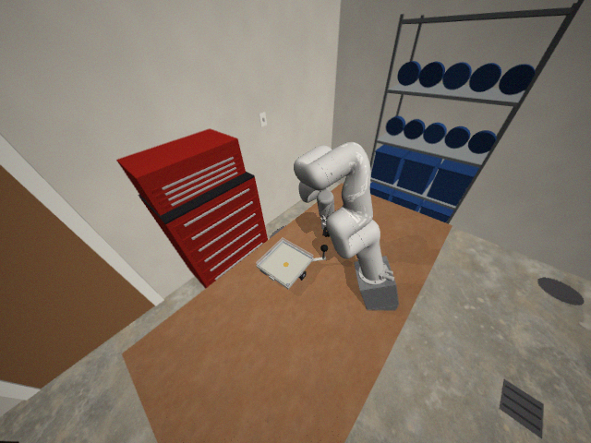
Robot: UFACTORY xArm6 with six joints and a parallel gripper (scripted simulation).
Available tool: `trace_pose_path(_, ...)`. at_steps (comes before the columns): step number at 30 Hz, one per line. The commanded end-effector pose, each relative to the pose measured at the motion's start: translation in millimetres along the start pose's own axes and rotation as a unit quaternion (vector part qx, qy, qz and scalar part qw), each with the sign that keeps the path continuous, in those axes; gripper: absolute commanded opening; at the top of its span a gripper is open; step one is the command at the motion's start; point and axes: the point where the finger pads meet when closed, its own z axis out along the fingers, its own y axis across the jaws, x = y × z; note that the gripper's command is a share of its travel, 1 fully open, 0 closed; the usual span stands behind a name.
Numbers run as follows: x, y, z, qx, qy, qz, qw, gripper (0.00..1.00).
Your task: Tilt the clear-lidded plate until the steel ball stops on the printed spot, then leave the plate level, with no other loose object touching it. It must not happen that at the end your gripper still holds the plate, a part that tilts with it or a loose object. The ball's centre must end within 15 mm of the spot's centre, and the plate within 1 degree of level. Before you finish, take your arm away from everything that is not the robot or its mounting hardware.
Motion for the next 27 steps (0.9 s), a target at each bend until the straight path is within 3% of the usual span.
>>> trace_pose_path(1,-4,-9,0,0.015,-0.006,0.054,0.998,1.0)
trace_pose_path(14,-10,-30,-1,0.048,-0.022,0.175,0.983,1.0)
trace_pose_path(27,-11,-55,-5,0.088,-0.041,0.319,0.943,1.0)
